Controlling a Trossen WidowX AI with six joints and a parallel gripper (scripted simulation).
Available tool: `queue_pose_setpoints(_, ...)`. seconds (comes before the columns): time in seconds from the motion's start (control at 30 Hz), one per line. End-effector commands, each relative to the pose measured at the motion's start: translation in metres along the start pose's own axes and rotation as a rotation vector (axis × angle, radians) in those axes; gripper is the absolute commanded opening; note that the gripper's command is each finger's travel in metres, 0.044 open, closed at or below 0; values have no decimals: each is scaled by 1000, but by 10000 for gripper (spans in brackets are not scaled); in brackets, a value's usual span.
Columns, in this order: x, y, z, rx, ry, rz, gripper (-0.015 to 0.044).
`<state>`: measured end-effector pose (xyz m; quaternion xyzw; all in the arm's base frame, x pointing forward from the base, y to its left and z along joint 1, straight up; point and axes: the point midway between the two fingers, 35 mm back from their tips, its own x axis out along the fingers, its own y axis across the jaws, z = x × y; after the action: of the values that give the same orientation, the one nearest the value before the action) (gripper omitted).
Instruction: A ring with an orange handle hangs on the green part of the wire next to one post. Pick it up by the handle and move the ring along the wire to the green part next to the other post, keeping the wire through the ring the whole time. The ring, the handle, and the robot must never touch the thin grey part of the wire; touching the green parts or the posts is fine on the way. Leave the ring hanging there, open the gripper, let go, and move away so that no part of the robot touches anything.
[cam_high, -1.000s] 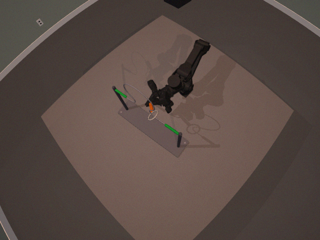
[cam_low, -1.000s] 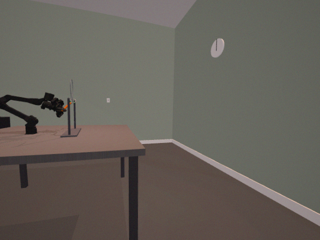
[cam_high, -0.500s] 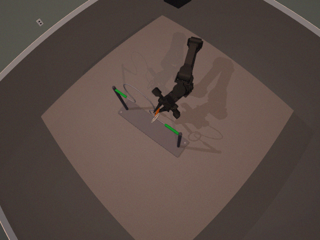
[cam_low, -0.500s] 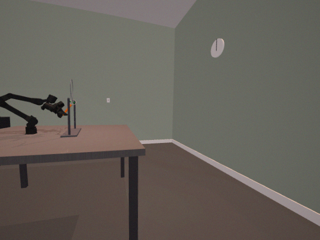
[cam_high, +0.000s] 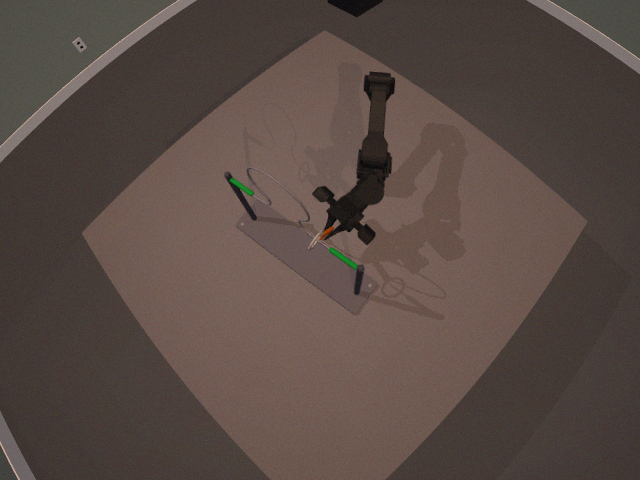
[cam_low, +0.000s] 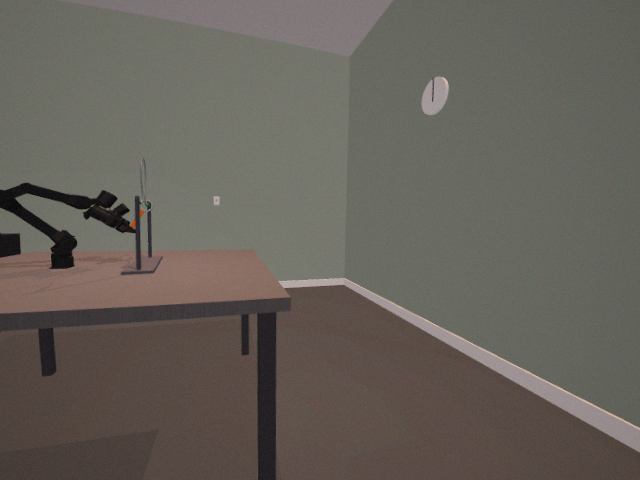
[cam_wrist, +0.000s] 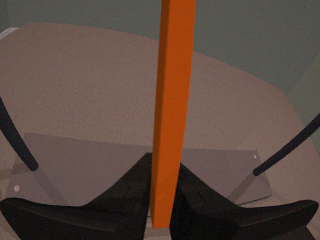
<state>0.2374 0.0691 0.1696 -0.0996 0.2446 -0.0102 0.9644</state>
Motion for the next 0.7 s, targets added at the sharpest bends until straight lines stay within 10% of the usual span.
queue_pose_setpoints(0.0,-3,9,4,56,-1,22,-150)
queue_pose_setpoints(0.67,-8,38,8,128,7,65,-150)
